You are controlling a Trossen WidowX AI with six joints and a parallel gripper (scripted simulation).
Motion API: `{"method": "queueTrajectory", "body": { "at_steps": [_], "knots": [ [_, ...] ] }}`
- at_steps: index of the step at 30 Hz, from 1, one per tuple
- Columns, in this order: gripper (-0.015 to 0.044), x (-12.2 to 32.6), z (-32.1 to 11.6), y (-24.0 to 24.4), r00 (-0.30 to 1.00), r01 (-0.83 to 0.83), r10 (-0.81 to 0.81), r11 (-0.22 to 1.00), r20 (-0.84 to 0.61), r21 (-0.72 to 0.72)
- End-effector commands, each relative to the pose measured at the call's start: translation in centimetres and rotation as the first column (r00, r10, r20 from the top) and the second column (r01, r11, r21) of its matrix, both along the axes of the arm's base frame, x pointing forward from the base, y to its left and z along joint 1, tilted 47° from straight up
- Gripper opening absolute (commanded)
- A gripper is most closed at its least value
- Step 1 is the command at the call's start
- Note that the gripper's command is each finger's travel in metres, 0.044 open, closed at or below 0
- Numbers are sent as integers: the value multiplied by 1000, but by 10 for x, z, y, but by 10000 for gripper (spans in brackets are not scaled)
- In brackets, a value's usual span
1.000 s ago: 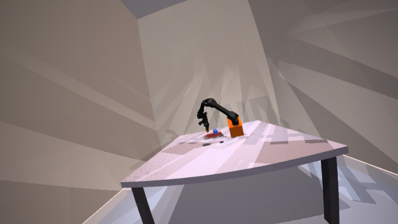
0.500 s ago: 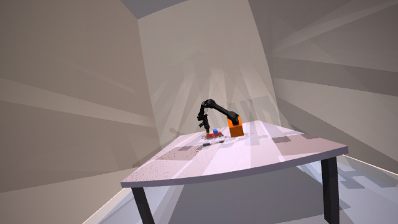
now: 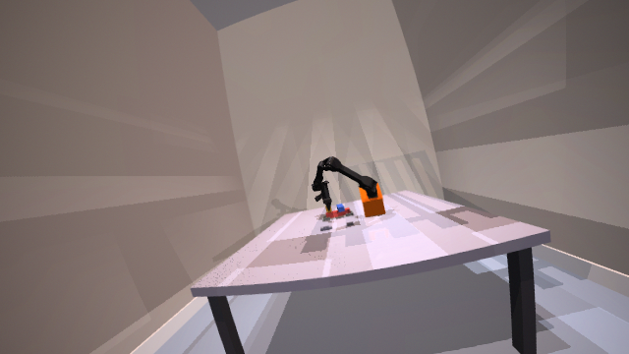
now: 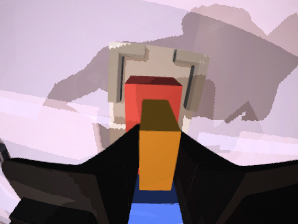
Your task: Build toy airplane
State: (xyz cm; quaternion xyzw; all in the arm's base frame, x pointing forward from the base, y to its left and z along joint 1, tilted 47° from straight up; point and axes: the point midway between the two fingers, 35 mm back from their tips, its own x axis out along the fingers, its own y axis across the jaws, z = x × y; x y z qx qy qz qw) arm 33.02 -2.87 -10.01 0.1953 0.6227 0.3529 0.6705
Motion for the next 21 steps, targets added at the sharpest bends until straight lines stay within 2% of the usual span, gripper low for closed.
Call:
{"method": "queueTrajectory", "body": {
  "at_steps": [1, 9, 18, 21],
  "knots": [
    [53, 0, 0, 0, 1000, -1, 1, 1000, 1, -1],
    [260, 0, 0, 0, 1000, -1, 1, 1000, 1, -1],
    [260, 1, 2, -2, 1000, 0, 0, 1000, 1, -1],
    [260, 4, 30, -35, 1000, 5, -5, 1000, 0, -5]
  ]
}}
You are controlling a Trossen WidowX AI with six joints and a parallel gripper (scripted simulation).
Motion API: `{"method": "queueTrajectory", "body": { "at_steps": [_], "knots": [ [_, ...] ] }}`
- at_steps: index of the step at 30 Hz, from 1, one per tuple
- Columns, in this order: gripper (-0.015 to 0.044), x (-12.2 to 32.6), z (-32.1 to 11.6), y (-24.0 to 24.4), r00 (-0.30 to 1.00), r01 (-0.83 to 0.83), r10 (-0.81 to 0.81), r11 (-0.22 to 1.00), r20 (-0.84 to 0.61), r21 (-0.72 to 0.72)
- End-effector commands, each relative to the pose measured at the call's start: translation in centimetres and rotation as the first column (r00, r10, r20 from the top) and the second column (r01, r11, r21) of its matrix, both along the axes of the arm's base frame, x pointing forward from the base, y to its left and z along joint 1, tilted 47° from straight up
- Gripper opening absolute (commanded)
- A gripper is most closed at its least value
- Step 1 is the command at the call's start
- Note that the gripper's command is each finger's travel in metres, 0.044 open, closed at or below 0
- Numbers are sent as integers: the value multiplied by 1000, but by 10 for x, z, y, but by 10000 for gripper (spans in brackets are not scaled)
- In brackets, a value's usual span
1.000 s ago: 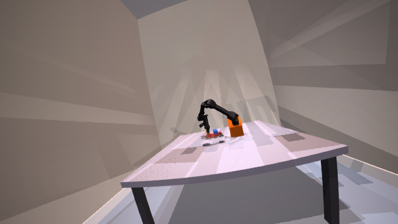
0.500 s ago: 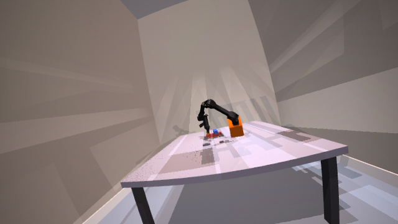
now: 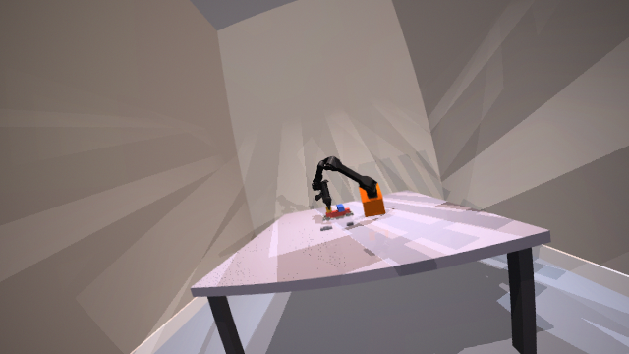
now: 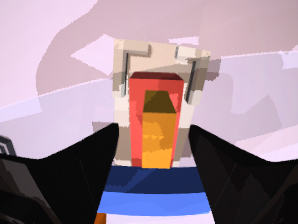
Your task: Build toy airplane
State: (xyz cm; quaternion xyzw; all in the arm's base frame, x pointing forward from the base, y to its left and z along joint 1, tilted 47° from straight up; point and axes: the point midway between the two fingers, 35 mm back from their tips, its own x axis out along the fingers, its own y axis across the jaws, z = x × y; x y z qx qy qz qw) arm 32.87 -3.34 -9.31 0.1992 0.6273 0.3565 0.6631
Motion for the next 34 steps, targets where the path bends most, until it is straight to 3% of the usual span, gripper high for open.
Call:
{"method": "queueTrajectory", "body": {
  "at_steps": [1, 4, 34],
  "knots": [
    [260, 6, 36, -43, 1000, 13, -13, 1000, 16, -12],
    [260, 3, 56, -62, 1000, 13, -13, 1000, 16, -8],
    [260, 6, 56, -62, 1000, 13, -13, 1000, 16, -8]
  ]
}}
